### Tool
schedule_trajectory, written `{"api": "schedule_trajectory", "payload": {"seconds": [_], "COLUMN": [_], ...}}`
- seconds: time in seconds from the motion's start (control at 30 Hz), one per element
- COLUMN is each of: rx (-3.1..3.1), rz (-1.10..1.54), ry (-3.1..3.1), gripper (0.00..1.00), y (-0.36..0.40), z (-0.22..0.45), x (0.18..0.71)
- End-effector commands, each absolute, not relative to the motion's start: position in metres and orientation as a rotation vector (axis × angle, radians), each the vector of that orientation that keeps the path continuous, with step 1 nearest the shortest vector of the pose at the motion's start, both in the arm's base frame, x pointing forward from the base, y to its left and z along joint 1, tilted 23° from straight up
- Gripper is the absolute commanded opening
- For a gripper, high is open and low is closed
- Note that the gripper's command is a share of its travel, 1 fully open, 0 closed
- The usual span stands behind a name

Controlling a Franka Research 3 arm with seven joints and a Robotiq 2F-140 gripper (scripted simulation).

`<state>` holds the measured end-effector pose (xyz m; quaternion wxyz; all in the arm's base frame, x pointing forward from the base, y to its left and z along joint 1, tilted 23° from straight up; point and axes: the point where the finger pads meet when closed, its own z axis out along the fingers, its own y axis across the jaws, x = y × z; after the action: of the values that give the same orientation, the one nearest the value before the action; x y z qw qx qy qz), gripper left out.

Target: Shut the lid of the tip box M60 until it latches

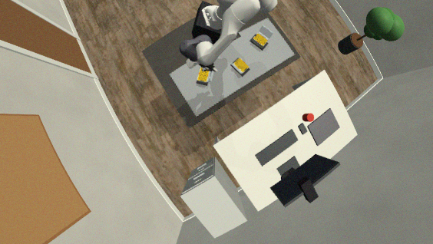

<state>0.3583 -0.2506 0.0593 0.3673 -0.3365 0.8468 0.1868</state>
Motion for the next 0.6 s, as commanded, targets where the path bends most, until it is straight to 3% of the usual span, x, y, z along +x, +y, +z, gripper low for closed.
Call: {"api": "schedule_trajectory", "payload": {"seconds": [0.0, 0.57], "rx": [-0.567, -0.09], "rz": [0.532, 0.553], "ry": [2.345, 2.561], "gripper": [0.0, 0.0], "y": [-0.254, -0.238], "z": [0.059, 0.068], "x": [0.364, 0.38]}}
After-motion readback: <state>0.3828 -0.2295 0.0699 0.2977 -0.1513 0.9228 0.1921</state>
